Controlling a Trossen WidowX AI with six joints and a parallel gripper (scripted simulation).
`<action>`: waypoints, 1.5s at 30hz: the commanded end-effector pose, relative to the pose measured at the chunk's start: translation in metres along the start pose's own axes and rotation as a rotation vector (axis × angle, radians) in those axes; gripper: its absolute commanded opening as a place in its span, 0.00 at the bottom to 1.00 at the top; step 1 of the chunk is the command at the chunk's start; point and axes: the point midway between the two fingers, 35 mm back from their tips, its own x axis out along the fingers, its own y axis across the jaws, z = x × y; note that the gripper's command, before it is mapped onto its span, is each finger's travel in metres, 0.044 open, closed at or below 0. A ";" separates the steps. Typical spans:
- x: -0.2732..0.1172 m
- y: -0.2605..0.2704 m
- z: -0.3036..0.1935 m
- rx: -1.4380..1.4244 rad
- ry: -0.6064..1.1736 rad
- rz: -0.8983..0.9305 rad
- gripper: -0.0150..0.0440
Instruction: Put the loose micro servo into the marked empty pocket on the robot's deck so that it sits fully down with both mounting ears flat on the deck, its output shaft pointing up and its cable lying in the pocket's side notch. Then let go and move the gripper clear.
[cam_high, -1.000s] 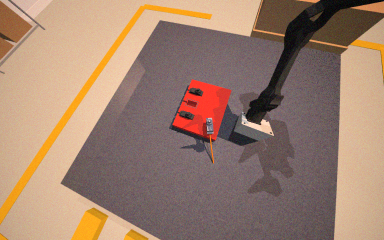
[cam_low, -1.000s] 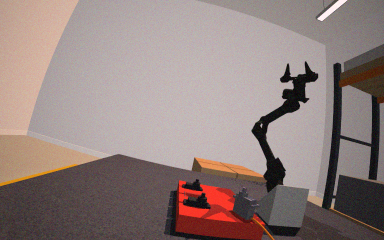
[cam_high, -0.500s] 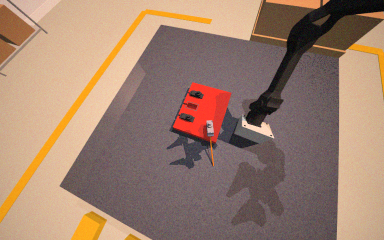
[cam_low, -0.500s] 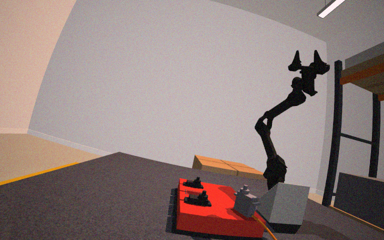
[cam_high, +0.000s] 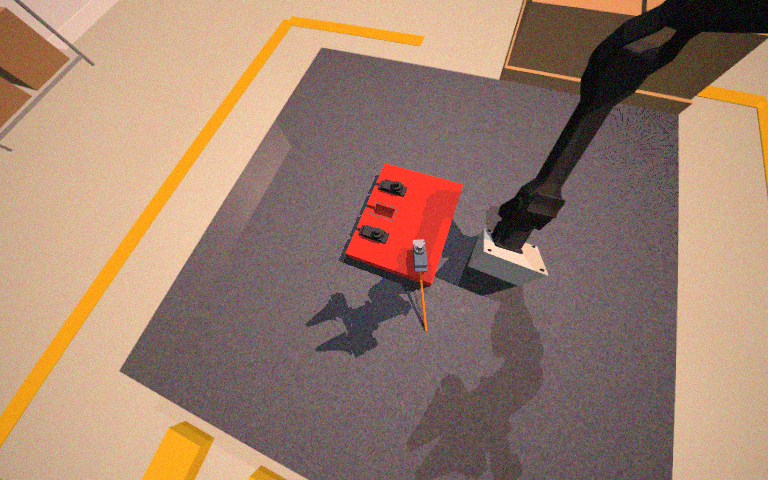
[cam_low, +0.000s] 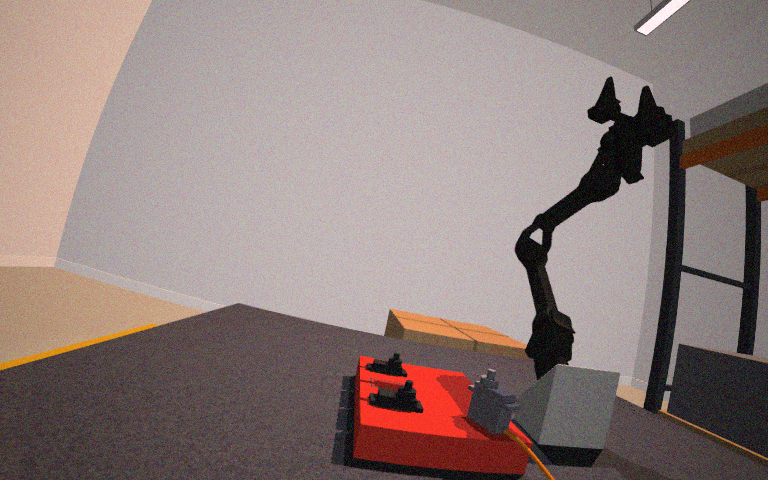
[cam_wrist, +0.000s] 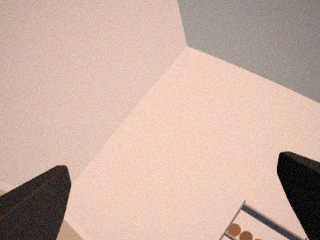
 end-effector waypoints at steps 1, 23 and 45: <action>0.018 0.025 -0.016 -0.065 0.040 0.060 1.00; 0.079 0.154 -0.156 -0.350 0.334 0.496 1.00; 0.036 0.248 -0.321 -0.423 0.687 1.064 1.00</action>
